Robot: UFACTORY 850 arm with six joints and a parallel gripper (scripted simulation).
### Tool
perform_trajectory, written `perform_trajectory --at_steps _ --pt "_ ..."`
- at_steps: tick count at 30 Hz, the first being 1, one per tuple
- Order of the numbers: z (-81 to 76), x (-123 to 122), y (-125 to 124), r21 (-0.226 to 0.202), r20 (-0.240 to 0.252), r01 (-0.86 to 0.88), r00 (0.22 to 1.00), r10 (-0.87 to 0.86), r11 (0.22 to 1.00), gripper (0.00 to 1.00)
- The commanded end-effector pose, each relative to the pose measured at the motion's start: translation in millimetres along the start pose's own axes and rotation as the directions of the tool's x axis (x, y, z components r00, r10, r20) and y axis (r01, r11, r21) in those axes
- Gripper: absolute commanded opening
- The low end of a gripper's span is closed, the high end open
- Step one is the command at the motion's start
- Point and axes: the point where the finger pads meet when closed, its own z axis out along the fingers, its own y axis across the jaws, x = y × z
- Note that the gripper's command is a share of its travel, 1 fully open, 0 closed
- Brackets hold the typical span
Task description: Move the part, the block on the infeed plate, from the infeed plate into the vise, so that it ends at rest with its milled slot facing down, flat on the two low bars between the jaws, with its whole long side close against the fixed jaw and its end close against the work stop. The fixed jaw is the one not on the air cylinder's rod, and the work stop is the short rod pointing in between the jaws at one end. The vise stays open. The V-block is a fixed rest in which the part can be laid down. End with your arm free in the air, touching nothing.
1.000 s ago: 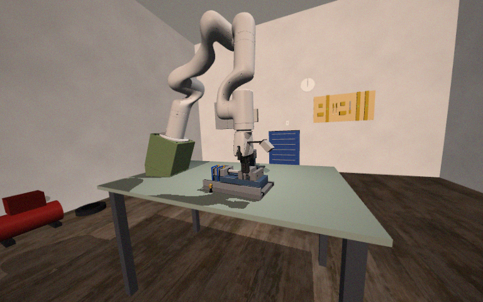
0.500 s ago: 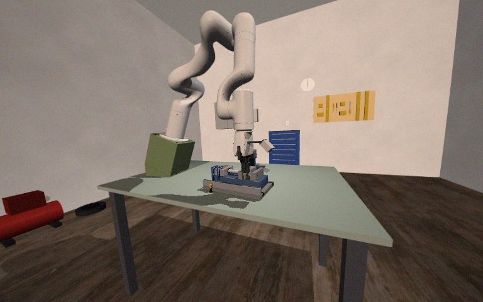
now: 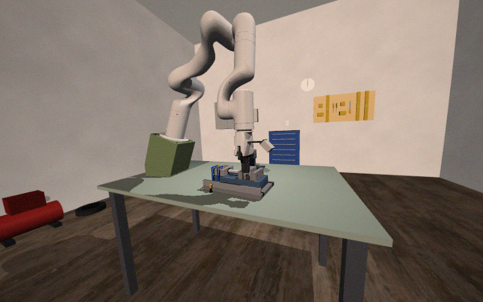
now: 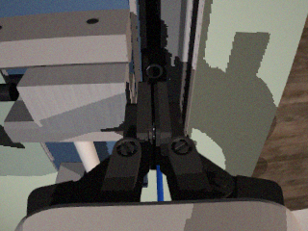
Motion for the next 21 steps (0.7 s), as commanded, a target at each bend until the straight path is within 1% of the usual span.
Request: perform_trajectory --at_steps 1,21 --pt "-0.6 0.9 -0.6 0.0 -0.002 0.0 1.0 0.0 1.0 0.0" --pt "-0.6 0.9 -4.5 0.0 -0.002 0.0 1.0 0.0 1.0 0.0"
